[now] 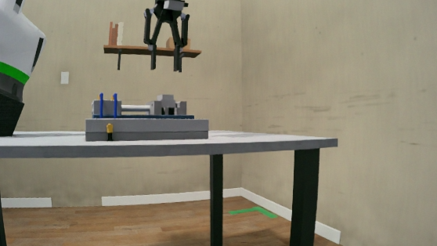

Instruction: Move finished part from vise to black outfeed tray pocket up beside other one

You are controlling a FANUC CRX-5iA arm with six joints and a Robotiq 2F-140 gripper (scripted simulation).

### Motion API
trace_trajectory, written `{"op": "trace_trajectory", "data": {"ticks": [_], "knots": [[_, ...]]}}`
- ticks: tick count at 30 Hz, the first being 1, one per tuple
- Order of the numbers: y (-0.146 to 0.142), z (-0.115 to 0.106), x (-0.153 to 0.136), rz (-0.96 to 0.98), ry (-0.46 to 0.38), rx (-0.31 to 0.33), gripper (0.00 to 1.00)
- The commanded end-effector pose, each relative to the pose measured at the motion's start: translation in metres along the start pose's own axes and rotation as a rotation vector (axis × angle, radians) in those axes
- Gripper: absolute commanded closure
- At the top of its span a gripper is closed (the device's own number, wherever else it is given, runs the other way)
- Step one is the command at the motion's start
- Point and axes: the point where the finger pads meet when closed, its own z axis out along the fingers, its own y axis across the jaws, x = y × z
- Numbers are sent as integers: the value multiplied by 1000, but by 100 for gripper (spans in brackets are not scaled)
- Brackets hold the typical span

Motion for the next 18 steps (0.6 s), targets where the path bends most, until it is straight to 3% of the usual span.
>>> {"op": "trace_trajectory", "data": {"ticks": [1,18], "knots": [[0,-1,0,0,1,1,54],[-1,9,0,0,1,0,54]]}}
